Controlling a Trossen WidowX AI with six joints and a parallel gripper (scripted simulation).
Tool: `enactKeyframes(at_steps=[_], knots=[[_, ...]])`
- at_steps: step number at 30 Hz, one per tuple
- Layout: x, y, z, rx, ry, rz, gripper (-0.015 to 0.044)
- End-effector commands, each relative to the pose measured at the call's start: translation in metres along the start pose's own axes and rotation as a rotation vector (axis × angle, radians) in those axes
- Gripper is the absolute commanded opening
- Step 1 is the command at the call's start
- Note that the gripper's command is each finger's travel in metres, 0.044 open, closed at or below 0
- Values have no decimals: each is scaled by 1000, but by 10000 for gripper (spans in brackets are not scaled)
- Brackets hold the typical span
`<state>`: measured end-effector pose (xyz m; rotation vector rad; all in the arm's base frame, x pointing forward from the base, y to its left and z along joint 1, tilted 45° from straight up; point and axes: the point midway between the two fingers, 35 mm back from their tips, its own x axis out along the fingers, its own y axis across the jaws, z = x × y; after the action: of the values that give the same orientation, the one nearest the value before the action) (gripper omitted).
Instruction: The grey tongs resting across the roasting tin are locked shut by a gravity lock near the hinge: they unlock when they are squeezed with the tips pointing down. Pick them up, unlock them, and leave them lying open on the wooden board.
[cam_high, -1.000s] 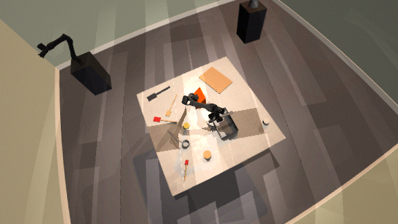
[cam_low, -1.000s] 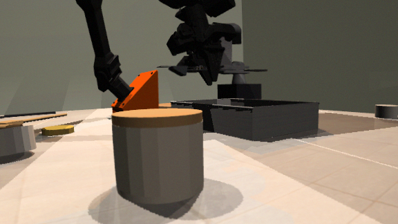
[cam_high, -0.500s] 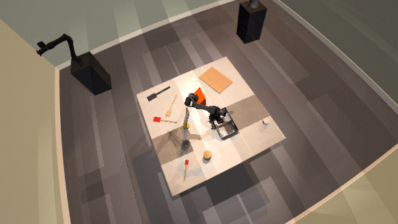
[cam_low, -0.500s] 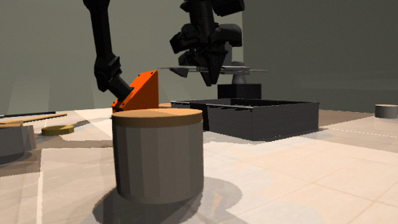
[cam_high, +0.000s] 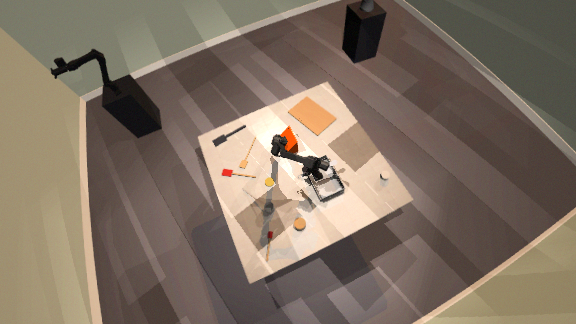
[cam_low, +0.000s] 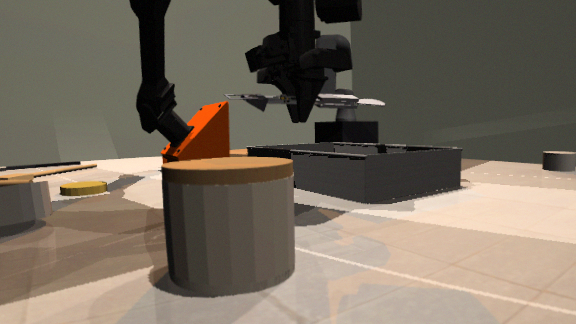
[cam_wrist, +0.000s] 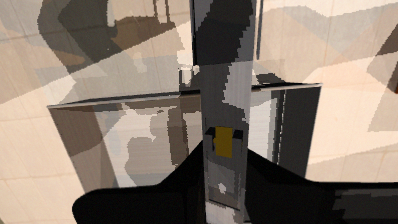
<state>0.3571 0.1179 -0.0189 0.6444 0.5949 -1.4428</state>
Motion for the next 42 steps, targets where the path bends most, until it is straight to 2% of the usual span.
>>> enactKeyframes(at_steps=[1, 10, 42], knots=[[-3, 1, 0, 11, 7, -15, -150], [-2, -2, -3, -65, 1, -14, -150], [-25, -32, -77, -1323, 38, 18, -150]])
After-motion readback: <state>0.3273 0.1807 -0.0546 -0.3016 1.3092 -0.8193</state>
